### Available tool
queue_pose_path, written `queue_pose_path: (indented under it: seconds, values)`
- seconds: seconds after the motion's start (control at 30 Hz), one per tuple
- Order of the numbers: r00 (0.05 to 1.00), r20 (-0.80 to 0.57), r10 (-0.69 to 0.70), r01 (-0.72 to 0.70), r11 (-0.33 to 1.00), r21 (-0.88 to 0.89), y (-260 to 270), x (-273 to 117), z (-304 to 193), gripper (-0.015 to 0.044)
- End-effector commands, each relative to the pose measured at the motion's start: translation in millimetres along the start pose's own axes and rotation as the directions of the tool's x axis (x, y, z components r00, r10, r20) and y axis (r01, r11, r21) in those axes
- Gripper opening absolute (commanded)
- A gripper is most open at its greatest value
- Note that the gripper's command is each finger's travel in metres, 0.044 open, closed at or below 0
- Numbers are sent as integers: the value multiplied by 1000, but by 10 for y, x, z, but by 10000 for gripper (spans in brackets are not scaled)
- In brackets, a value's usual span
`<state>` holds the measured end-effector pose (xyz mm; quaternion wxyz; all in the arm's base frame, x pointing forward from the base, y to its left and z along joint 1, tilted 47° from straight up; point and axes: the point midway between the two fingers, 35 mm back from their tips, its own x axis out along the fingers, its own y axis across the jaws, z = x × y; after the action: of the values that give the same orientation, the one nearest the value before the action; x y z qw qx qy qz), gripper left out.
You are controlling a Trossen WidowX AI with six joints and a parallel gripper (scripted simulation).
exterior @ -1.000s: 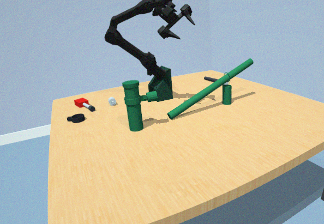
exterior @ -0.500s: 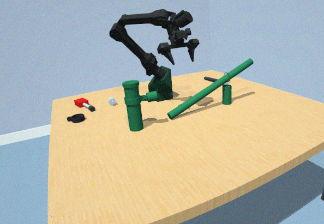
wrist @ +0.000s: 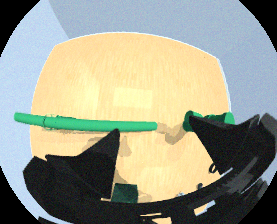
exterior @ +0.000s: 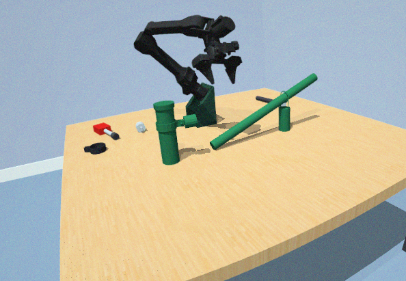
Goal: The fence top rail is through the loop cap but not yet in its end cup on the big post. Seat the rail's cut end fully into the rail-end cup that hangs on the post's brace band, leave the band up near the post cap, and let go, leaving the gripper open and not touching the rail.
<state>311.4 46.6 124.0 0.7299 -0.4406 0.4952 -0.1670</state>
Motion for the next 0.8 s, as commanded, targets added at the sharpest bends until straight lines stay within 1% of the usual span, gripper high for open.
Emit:
queue_pose_path:
  seconds: [0.0,0.13,0.17,0.37,0.53,0.6,0.77]
  values:
    - [1000,2,-16,16,915,-404,-453,98,-88,440]
    - [999,-2,-34,25,775,-632,-732,155,-177,440]
    - [999,-3,-39,27,747,-664,-801,168,-204,440]
    - [998,-10,-63,31,614,-788,-1055,205,-315,440]
    - [997,-14,-76,23,462,-887,-1175,218,-375,440]
    - [997,-14,-77,21,434,-901,-1182,218,-379,440]
    - [997,-14,-77,21,434,-901,-1182,218,-379,440]
